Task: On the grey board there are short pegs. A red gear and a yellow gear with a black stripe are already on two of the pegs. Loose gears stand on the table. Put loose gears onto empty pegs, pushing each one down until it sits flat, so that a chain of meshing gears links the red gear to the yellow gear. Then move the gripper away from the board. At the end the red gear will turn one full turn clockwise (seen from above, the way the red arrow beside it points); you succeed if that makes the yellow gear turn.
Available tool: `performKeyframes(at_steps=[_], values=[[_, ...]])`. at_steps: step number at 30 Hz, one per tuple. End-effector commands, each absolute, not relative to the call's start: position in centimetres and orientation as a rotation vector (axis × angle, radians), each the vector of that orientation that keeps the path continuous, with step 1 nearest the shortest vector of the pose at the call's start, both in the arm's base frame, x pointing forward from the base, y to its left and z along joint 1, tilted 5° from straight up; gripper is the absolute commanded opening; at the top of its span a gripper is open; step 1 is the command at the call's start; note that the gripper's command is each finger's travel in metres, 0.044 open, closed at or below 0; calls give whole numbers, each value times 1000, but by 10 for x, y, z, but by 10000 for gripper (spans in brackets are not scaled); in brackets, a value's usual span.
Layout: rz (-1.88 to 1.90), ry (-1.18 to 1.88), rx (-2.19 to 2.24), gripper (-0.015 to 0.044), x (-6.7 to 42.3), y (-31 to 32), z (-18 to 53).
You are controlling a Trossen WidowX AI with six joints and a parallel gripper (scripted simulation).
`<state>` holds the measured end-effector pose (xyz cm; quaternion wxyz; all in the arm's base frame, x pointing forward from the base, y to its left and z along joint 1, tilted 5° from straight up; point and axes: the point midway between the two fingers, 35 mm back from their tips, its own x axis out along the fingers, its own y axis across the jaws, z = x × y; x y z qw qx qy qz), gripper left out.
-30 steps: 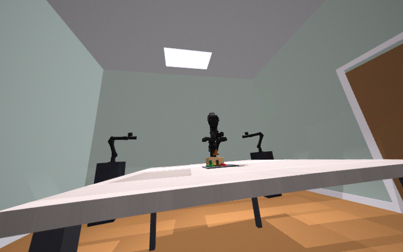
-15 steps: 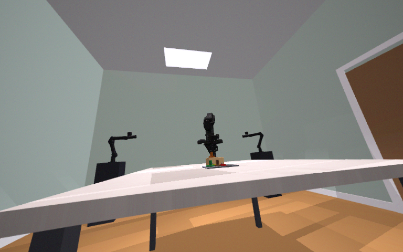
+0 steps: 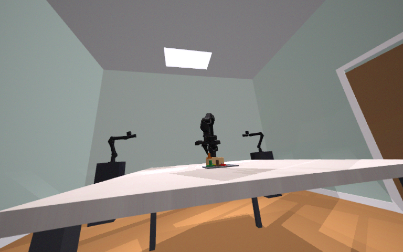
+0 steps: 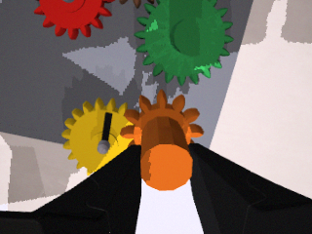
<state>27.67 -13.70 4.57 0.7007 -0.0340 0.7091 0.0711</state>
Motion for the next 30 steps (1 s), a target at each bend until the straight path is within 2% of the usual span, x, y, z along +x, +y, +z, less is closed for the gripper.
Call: performKeyframes(at_steps=[1, 14, 30], values=[[160, 1580, -81, 0, 276, -138, 46], [35, 1588, 41, 0, 276, -138, 46], [77, 1586, 0, 0, 276, -137, 38]])
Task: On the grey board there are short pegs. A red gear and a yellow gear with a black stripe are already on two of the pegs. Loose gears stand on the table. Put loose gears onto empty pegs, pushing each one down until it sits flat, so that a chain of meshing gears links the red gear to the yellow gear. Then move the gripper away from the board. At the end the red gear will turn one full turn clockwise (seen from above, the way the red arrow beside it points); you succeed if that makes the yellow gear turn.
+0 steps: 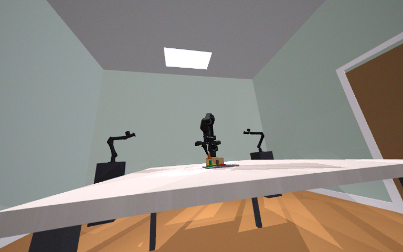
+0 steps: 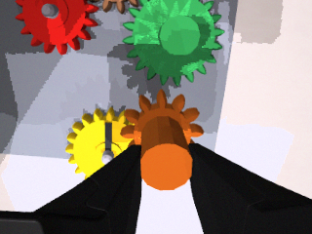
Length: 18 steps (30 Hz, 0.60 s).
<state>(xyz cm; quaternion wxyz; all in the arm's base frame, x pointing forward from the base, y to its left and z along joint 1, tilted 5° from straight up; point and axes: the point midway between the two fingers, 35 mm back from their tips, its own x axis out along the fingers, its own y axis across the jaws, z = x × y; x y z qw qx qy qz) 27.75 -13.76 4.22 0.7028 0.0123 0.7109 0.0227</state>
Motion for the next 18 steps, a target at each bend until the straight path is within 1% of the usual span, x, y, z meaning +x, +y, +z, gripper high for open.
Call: performKeyframes(at_steps=[1, 9, 18], values=[[89, 1585, -12, 0, 276, -137, 37], [120, 1584, -42, 0, 276, -137, 25], [6, 1588, 71, 0, 276, -136, 13]])
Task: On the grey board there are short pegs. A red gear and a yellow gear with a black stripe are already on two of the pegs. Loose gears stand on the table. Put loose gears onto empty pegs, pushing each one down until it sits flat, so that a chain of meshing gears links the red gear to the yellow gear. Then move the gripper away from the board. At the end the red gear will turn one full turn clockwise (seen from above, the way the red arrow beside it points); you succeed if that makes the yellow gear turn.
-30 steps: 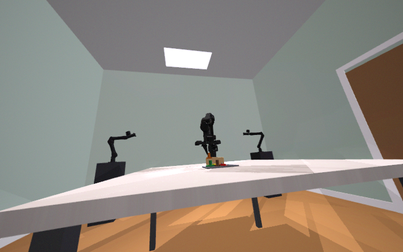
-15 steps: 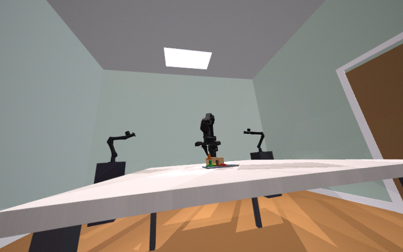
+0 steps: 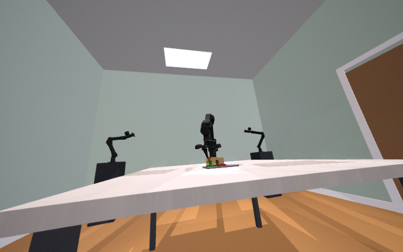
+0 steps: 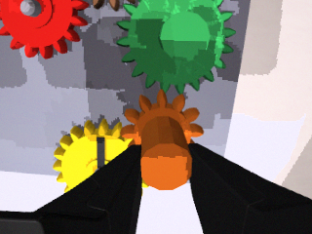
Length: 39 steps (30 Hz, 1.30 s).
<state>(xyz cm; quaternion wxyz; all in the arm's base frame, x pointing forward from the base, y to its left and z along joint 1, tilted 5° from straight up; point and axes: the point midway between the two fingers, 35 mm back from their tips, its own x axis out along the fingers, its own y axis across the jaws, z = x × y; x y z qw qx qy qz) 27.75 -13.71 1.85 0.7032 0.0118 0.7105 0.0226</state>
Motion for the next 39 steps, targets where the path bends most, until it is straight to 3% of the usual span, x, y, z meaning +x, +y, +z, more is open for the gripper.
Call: performKeyframes(at_steps=[1, 15, 39], values=[[-15, 1589, 91, 0, 276, -136, 11], [-227, 1580, 298, 0, 275, -136, 2], [141, 1582, -63, 0, 276, -136, -2]])
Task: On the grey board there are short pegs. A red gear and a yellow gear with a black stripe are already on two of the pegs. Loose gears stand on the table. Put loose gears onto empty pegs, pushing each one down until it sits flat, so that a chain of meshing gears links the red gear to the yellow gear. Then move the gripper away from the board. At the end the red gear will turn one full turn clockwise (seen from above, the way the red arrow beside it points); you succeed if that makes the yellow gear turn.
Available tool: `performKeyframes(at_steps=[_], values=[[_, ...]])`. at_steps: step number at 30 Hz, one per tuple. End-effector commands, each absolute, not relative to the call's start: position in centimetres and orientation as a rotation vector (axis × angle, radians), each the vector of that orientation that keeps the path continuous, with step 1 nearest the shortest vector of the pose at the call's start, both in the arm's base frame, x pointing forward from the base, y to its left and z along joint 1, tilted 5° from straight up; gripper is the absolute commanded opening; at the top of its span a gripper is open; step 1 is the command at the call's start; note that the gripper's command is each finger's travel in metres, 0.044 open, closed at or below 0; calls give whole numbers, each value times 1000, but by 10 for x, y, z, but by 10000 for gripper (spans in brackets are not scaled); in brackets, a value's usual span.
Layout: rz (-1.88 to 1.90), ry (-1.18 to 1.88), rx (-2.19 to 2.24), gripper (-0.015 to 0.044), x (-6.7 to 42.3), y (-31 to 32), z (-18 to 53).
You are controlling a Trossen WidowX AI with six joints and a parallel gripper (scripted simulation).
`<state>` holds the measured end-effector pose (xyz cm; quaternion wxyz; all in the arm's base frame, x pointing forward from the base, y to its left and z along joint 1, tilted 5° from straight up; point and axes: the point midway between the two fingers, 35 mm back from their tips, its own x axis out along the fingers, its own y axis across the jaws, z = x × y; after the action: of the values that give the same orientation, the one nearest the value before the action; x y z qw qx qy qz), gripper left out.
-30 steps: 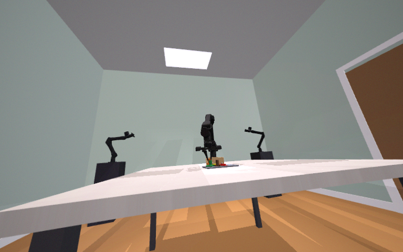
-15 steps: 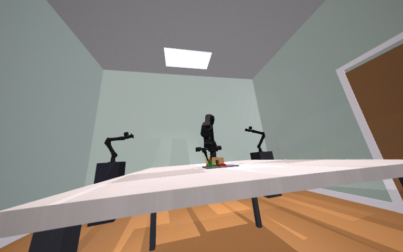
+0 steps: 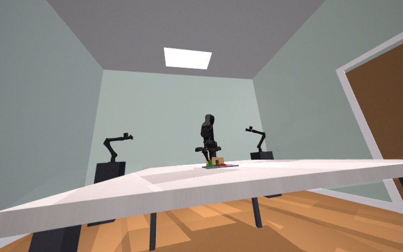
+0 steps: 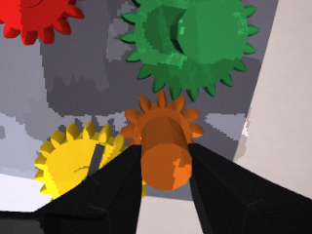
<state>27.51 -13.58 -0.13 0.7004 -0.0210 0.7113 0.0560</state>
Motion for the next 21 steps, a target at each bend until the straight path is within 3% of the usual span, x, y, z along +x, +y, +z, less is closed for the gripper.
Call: performKeyframes(at_steps=[1, 21], values=[[133, 1583, -55, 0, 276, -136, -2], [-249, 1578, 320, 0, 275, -136, -6]])
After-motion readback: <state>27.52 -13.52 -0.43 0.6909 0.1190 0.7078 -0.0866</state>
